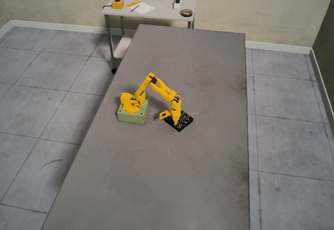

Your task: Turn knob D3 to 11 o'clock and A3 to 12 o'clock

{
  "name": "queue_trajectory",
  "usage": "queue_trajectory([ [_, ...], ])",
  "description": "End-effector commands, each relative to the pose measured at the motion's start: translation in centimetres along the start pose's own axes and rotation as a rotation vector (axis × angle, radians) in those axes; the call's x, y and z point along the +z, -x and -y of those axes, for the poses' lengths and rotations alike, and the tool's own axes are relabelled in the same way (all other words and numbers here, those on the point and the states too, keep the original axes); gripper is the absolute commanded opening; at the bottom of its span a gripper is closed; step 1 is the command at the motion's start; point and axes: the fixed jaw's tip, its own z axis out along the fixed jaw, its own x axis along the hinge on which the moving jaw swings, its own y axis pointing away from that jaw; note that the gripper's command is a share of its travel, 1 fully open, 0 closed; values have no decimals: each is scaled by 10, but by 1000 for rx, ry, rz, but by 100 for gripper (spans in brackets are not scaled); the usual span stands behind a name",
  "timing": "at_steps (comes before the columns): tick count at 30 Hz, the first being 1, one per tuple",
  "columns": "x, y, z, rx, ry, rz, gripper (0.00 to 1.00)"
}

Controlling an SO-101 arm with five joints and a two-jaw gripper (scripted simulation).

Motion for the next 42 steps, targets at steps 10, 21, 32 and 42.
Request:
queue_trajectory([
  [10,4,4,5,-2,-11,24,4],
  [21,4,4,5,-2,-11,24,1],
  [32,4,5,5,138,-10,25,1],
  [42,4,6,5,277,-8,25,1],
])
